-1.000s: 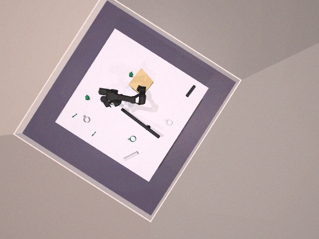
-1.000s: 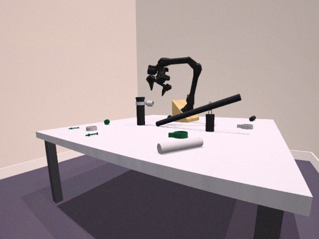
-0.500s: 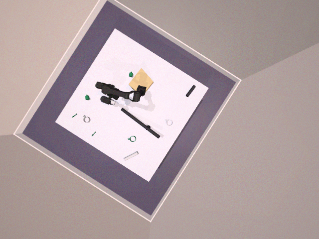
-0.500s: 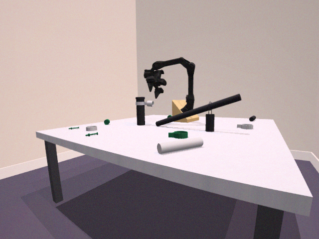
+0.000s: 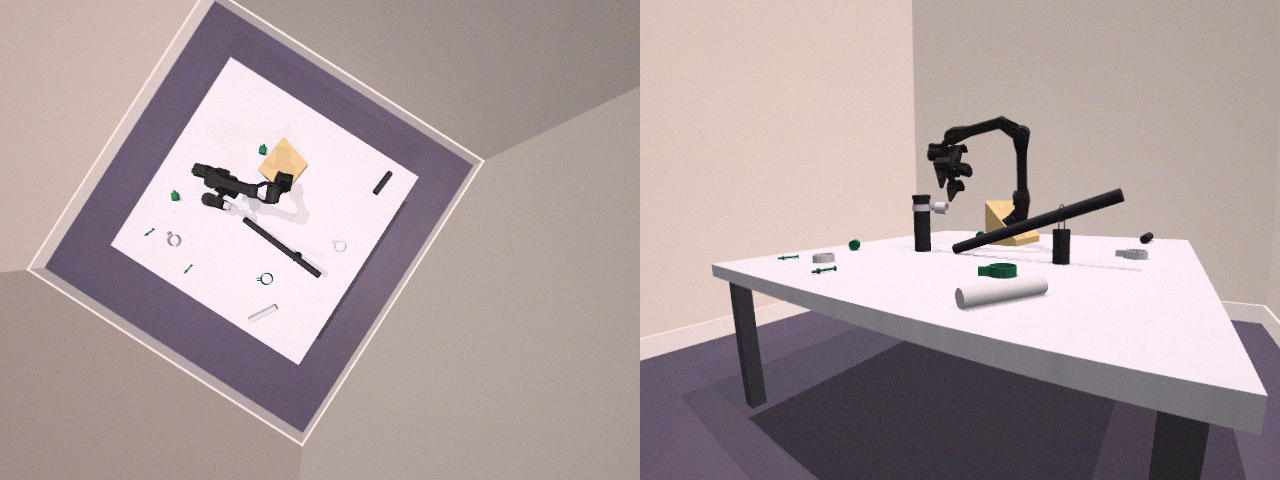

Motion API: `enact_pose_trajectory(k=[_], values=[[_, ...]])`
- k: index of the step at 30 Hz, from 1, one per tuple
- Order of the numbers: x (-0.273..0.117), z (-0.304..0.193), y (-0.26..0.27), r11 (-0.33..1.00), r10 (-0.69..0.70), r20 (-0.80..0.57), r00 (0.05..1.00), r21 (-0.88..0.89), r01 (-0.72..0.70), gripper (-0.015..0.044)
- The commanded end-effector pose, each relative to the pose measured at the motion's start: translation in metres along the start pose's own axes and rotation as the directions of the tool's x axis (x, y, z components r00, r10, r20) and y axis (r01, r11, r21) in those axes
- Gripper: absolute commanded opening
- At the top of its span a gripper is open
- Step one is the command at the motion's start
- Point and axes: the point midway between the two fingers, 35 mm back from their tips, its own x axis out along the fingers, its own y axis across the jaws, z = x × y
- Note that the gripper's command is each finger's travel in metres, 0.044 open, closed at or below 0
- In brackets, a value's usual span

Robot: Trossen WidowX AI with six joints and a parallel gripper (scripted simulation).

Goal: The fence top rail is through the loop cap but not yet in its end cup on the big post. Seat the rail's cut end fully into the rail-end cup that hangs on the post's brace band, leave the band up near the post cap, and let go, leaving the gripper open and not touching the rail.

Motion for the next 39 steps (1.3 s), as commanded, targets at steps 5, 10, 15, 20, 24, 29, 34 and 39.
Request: enact_pose_trajectory(k=[5, 10, 15, 20, 24, 29, 34, 39], values=[[0.012, 0.002, 0.006, 1.000, 0.001, 0.008, 1.000, 0.007, -0.001, 0.0440], [0.019, 0.001, 0.005, 1.000, 0.002, 0.006, 1.000, 0.007, -0.002, 0.0440], [0.028, 0.000, 0.005, 1.000, 0.002, 0.004, 1.000, 0.008, -0.002, 0.0440], [0.036, 0.000, 0.005, 1.000, 0.002, 0.003, 1.000, 0.008, -0.002, 0.0440], [0.043, 0.000, 0.005, 1.000, 0.002, 0.003, 1.000, 0.008, -0.002, 0.0440], [0.051, 0.000, 0.005, 1.000, 0.002, 0.003, 1.000, 0.008, -0.002, 0.0440], [0.059, 0.000, 0.005, 1.000, 0.001, 0.004, 1.000, 0.007, -0.001, 0.0440], [0.067, 0.001, 0.005, 1.000, 0.000, 0.006, 1.000, 0.007, 0.000, 0.0440]])
